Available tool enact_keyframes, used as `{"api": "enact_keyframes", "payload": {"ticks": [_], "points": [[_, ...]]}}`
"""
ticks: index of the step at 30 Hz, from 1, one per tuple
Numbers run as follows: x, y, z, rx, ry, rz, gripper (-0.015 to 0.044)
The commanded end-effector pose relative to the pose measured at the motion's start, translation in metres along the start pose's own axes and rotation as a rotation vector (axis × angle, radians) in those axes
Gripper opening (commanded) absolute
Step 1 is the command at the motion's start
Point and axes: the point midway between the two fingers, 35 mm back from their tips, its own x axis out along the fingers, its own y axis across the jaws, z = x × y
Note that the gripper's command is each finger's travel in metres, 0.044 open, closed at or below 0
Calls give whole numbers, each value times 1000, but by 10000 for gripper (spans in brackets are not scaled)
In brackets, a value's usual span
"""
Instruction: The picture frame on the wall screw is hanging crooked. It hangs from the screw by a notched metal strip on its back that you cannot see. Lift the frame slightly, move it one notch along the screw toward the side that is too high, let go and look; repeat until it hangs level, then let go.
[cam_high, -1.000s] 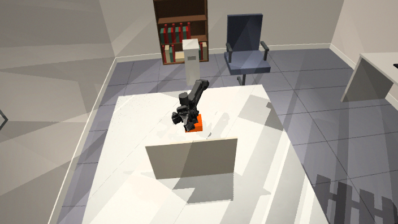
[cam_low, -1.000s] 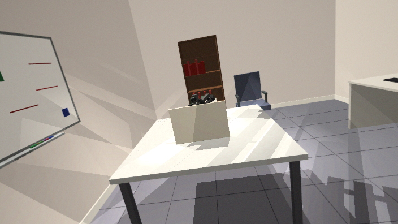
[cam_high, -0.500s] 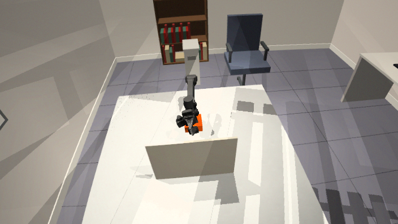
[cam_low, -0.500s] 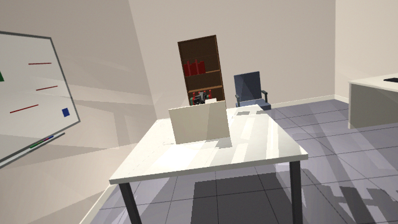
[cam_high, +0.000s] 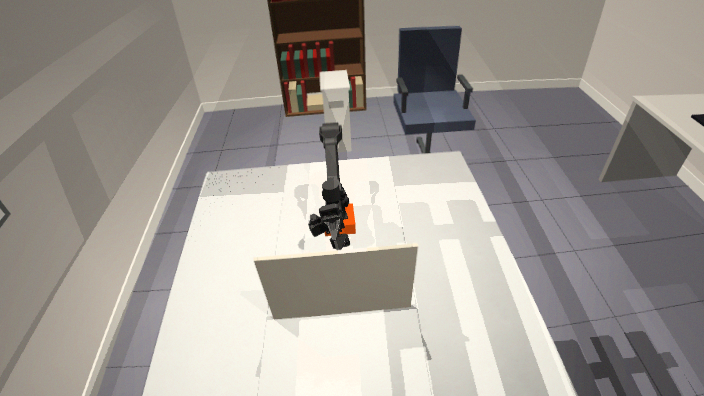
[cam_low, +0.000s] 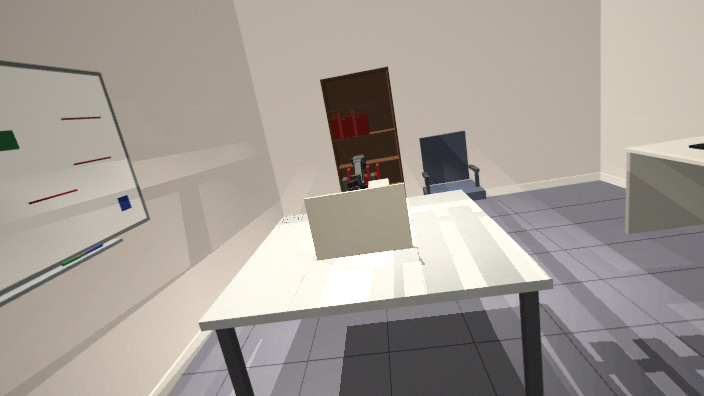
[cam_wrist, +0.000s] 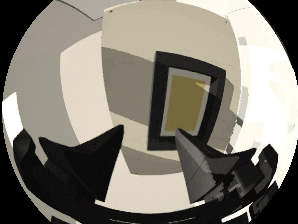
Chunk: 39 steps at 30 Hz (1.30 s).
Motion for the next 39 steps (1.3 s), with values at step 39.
{"api": "enact_keyframes", "payload": {"ticks": [39], "points": [[51, -9, 1, -5, -4, -2, 260]]}}
